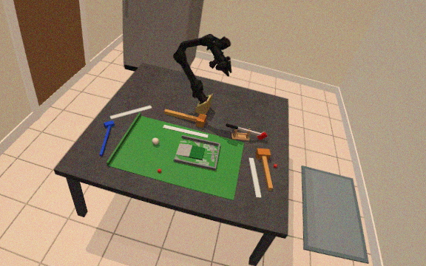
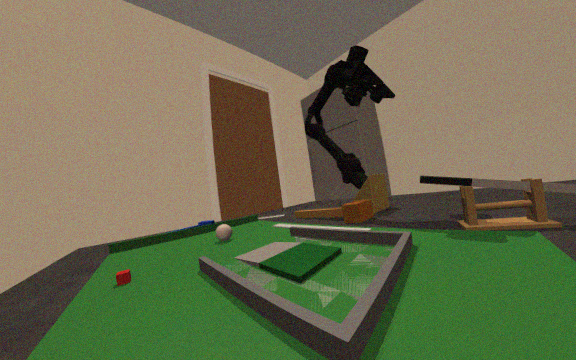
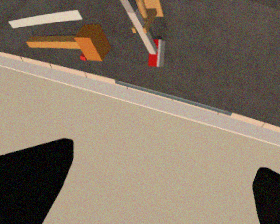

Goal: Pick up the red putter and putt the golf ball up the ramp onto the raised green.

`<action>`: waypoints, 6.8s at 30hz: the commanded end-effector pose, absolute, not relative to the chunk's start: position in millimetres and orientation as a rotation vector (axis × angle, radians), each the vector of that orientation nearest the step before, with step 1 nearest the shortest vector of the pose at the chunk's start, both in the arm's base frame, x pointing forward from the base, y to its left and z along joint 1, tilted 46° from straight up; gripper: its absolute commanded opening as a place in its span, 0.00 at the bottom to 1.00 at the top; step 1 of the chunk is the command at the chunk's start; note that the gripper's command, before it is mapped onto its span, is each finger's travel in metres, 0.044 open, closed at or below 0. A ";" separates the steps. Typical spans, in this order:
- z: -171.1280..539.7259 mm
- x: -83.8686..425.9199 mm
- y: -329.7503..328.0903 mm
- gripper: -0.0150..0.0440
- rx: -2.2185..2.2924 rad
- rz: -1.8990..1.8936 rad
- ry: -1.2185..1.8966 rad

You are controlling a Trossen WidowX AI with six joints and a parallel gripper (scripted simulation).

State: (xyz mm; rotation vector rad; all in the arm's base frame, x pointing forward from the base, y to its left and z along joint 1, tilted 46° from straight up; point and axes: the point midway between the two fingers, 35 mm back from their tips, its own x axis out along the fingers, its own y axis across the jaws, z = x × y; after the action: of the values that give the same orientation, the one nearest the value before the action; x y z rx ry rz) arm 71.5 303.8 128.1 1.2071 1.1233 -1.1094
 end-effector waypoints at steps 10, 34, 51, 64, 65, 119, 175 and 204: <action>76.8 116.3 308.1 1.00 0.485 -0.698 1.293; -13.9 178.6 280.4 1.00 -0.687 -0.044 1.548; -67.9 203.4 245.3 1.00 -1.339 0.466 1.688; -107.8 216.0 214.1 1.00 -1.760 0.969 1.752; -110.9 216.7 211.7 1.00 -1.788 1.013 1.755; -160.0 216.9 168.5 1.00 -1.824 1.067 1.757; -94.4 222.8 234.8 0.25 -1.815 1.070 1.754; 25.6 321.1 132.7 0.25 -1.393 0.473 1.750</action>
State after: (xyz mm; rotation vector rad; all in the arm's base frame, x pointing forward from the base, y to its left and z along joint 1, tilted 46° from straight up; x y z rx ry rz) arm 309.0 153.6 0.8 -1.4650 1.7636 0.5689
